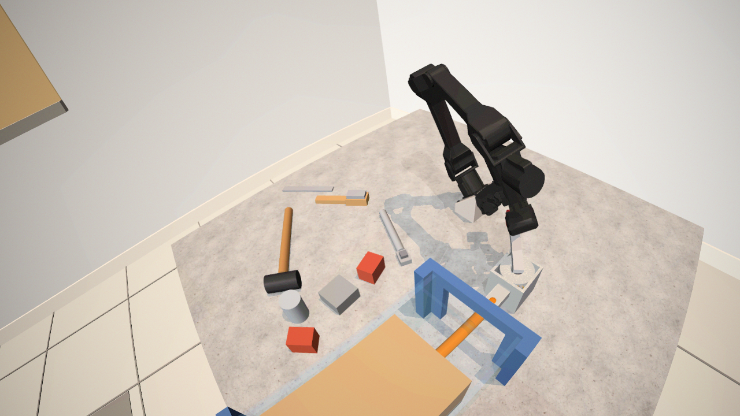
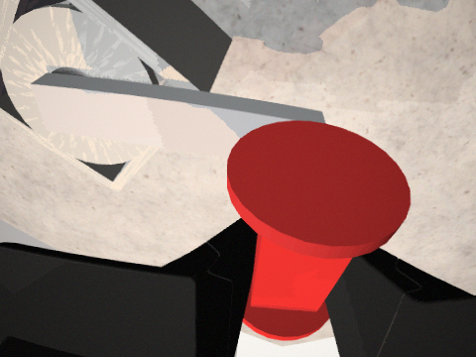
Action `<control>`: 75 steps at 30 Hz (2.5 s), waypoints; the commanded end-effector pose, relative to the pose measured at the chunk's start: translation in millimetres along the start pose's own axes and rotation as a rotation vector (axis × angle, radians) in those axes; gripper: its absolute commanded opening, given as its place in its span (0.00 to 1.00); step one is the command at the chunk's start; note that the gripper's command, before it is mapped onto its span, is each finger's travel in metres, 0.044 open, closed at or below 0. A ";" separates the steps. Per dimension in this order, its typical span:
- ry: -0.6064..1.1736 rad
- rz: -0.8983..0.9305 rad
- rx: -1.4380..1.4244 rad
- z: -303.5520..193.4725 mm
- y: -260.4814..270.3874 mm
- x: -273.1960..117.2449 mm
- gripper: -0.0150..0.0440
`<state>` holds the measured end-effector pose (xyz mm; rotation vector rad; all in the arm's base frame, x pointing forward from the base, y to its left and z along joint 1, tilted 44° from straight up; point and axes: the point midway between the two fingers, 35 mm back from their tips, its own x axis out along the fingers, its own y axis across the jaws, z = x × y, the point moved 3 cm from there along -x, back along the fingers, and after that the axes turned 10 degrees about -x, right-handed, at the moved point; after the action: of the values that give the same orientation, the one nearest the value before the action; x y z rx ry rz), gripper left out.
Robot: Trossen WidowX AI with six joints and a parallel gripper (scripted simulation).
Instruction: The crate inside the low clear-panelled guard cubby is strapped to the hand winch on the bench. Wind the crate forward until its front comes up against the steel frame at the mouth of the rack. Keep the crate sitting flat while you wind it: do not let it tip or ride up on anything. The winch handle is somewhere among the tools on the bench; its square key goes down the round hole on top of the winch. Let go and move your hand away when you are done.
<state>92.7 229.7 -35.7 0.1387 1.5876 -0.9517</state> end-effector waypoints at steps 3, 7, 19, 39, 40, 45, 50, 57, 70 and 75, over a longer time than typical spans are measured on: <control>-0.004 0.001 -0.003 3.3 -0.1 1.0 0.25; -0.004 0.001 -0.003 6.4 -0.8 -0.5 0.25; -0.005 0.001 -0.003 18.5 -2.5 -6.1 0.25; -0.007 0.001 -0.002 46.0 0.0 -18.4 0.25; -0.007 0.001 -0.002 47.7 0.4 -19.2 0.25; -0.007 0.001 -0.001 54.1 2.5 -22.0 0.25; -0.008 0.001 -0.001 60.9 5.3 -24.9 0.25; -0.008 0.001 -0.001 69.5 9.7 -28.5 0.25; -0.009 0.002 0.000 84.9 20.9 -34.9 0.25; -0.010 0.002 0.000 89.9 25.7 -36.9 0.25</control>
<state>177.9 205.4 -8.8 0.1363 1.5925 -0.9531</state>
